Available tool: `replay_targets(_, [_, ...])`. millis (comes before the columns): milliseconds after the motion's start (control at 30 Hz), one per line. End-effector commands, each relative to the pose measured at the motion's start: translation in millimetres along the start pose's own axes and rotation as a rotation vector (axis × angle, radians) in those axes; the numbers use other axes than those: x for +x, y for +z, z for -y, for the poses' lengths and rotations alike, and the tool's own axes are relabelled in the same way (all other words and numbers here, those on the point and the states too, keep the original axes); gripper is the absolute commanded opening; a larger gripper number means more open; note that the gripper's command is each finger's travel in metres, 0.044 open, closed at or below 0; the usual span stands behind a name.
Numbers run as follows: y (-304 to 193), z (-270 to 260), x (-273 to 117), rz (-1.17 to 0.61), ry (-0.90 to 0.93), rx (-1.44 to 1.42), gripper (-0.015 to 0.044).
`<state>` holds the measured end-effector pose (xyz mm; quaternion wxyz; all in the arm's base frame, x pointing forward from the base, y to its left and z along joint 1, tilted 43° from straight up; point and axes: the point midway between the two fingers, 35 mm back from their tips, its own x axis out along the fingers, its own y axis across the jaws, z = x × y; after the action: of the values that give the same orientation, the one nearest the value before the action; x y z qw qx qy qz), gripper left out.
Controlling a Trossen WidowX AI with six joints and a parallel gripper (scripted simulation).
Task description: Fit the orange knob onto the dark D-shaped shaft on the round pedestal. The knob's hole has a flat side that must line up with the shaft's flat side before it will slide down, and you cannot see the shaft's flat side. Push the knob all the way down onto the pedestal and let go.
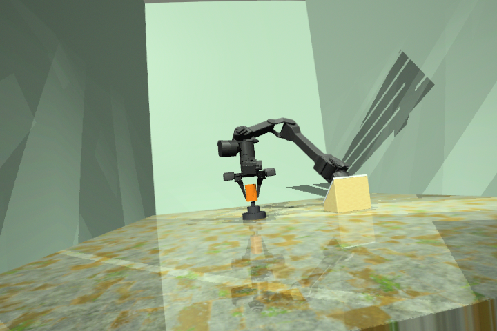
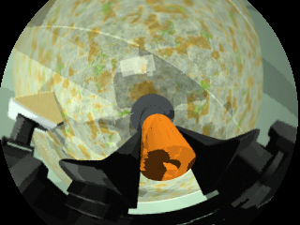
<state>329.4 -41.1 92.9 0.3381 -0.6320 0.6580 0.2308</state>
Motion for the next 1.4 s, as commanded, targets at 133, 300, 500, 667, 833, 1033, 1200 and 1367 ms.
replay_targets(133, [-0.3,3.1,2.0,0.002,-0.009,-0.024,0.0])
replay_targets(300, [-0.5,3.6,2.5,0.002,-0.009,-0.024,0.0])
replay_targets(500, [0.1,3.0,2.9,0.002,-0.009,-0.024,0.0])
replay_targets(667, [0.6,2.0,-0.4,0.002,-0.009,-0.024,0.0])
replay_targets(833, [0.9,0.5,-2.3,0.002,-0.009,-0.049,0.0])
replay_targets(1033, [1.0,-3.4,-1.7,0.001,-0.009,-0.234,0.0])
replay_targets(1200, [0.8,-5.0,0.2,0.001,-0.009,-0.234,0.0])
replay_targets(1367, [0.8,-5.1,0.5,0.001,-0.009,-0.234,0.0])
